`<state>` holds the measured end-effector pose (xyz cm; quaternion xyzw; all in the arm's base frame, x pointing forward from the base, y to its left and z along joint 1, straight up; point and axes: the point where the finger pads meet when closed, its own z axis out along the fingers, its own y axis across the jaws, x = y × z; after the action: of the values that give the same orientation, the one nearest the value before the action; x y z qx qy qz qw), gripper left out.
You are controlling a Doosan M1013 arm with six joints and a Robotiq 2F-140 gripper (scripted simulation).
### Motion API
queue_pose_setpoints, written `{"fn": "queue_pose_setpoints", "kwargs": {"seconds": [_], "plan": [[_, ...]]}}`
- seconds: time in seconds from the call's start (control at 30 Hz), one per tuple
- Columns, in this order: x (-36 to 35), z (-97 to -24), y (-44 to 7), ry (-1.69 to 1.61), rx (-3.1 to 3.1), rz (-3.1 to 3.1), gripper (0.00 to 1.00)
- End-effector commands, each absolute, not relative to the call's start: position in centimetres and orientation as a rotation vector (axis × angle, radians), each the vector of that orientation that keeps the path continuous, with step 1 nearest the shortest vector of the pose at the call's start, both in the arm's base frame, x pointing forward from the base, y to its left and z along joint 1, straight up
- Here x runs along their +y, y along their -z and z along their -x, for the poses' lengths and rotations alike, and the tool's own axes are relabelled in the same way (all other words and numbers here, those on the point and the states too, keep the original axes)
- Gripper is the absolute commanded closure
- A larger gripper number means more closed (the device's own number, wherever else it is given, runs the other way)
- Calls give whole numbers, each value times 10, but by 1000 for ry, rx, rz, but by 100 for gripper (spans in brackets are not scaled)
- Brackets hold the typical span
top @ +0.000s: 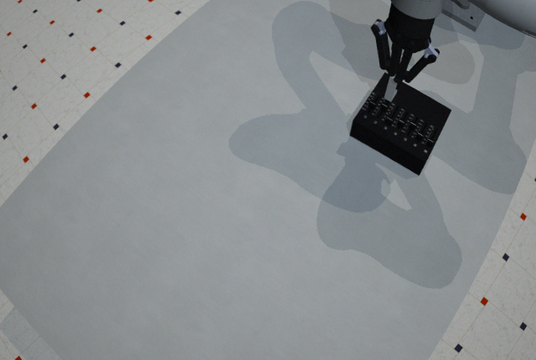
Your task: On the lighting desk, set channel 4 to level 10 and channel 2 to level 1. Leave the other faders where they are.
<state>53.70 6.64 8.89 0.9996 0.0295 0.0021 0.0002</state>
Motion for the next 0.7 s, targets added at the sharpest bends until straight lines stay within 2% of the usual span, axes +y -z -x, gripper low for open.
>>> {"fn": "queue_pose_setpoints", "kwargs": {"seconds": [0.0,0.67], "plan": [[66,-537,-88,-7,93,-3140,90],[66,-537,-78,-7,93,-3140,90]]}}
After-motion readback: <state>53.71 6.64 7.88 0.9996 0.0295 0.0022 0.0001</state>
